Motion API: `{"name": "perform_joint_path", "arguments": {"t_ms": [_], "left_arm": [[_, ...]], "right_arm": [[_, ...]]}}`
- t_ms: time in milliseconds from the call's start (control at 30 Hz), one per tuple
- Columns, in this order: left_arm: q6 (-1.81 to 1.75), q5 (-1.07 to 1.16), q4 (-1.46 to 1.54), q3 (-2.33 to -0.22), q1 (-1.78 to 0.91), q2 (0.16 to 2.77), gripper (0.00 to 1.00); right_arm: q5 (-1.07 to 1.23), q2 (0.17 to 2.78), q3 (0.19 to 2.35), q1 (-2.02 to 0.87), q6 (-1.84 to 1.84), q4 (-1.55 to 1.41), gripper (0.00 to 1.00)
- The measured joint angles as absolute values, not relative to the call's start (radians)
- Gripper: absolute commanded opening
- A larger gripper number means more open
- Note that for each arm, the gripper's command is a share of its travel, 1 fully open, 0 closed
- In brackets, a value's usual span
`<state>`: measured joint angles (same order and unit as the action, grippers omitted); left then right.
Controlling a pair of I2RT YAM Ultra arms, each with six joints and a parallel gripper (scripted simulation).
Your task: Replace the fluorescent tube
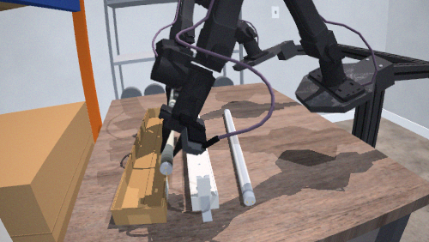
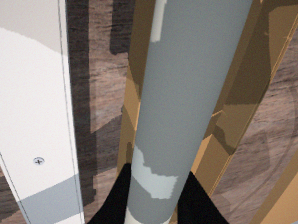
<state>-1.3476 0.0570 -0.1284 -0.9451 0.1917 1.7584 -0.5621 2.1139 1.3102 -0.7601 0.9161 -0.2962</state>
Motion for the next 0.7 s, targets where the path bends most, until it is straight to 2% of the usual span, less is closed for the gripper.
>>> {"name": "perform_joint_path", "arguments": {"t_ms": [700], "left_arm": [[-1.349,0.052,-0.065,-1.056,0.185,1.814,0.11]], "right_arm": [[-0.547,2.154,1.404,-0.729,0.945,-0.34,0.11]]}}
